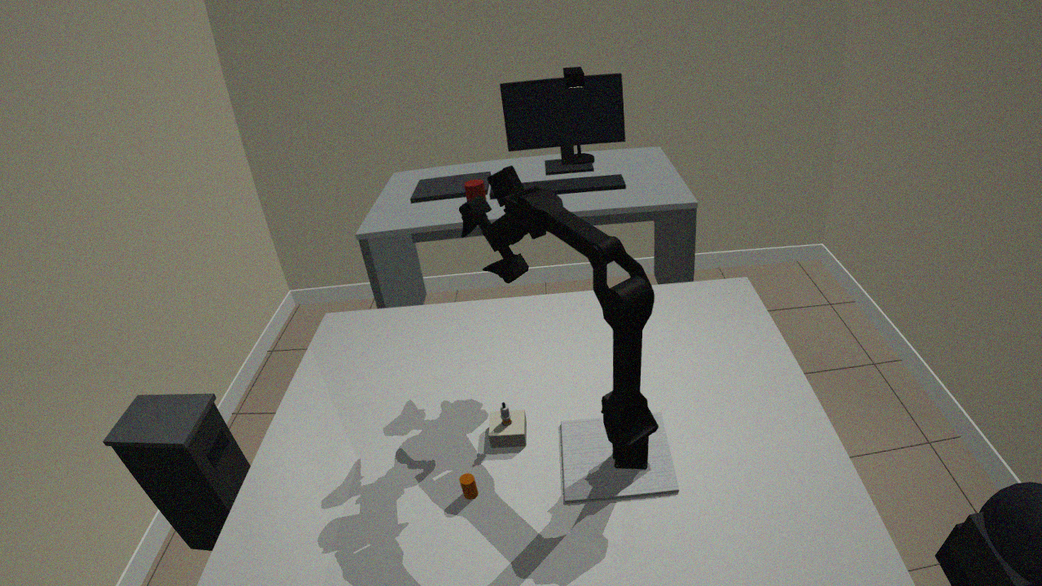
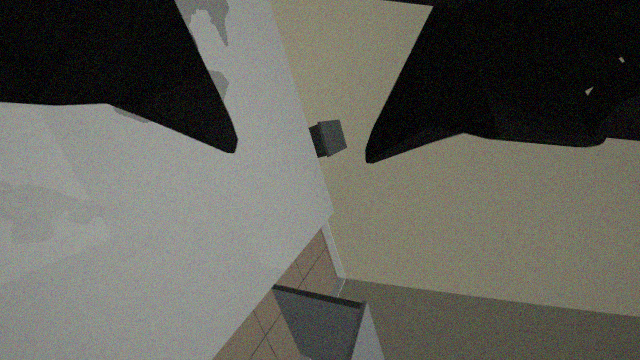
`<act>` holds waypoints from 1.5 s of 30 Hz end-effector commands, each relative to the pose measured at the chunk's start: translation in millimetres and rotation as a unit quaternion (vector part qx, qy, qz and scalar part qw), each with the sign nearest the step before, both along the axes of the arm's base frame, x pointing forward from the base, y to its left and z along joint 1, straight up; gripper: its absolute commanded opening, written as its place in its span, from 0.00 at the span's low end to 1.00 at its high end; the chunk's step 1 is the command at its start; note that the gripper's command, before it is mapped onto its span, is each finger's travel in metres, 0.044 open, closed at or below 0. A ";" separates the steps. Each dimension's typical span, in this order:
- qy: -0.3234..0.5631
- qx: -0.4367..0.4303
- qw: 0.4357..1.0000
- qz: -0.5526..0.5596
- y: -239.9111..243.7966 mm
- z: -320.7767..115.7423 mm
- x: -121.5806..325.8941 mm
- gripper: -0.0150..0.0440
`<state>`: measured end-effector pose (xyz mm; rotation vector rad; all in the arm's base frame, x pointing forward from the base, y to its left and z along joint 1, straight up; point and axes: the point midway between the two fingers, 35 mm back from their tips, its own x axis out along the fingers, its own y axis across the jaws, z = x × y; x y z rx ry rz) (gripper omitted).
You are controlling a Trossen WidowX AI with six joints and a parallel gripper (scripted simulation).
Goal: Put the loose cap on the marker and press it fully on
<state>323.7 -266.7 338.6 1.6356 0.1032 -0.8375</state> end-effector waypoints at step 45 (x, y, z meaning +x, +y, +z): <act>0.197 -0.431 -0.021 0.880 381.5 -192.8 -20.4 0.67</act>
